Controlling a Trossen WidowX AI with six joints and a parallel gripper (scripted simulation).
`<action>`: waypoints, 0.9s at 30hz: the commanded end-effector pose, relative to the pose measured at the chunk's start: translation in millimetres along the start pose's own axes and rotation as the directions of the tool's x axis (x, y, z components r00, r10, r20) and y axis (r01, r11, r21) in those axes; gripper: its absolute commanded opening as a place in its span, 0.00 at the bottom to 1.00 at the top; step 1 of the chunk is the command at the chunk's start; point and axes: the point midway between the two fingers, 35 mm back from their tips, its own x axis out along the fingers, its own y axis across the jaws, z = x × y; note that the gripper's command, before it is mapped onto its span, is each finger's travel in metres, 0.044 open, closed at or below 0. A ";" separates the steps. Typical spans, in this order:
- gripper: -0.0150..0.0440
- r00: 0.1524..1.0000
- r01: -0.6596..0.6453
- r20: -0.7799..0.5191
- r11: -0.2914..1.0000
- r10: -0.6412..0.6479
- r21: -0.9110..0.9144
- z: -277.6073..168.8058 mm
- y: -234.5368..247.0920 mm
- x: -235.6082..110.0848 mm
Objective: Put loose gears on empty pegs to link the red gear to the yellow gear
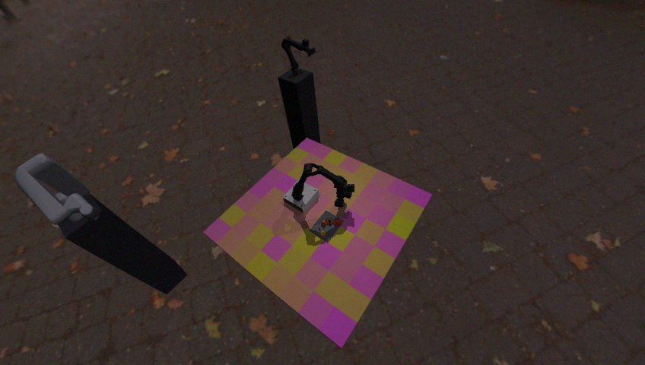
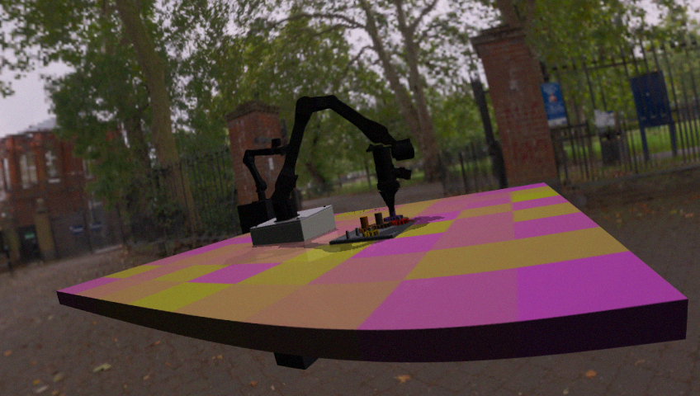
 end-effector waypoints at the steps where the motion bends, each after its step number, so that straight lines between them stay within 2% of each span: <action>1: 0.34 1.000 -0.003 0.000 1.000 0.003 0.004 -0.1 0.5 0.3; 5: 0.30 1.000 -0.003 0.000 1.000 0.003 0.004 -0.1 0.5 0.3; 6: 0.25 1.000 -0.003 0.000 1.000 0.003 0.004 -0.1 0.5 0.3; 27: 0.25 1.000 -0.004 0.001 1.000 0.004 0.004 9.3 1.4 -49.2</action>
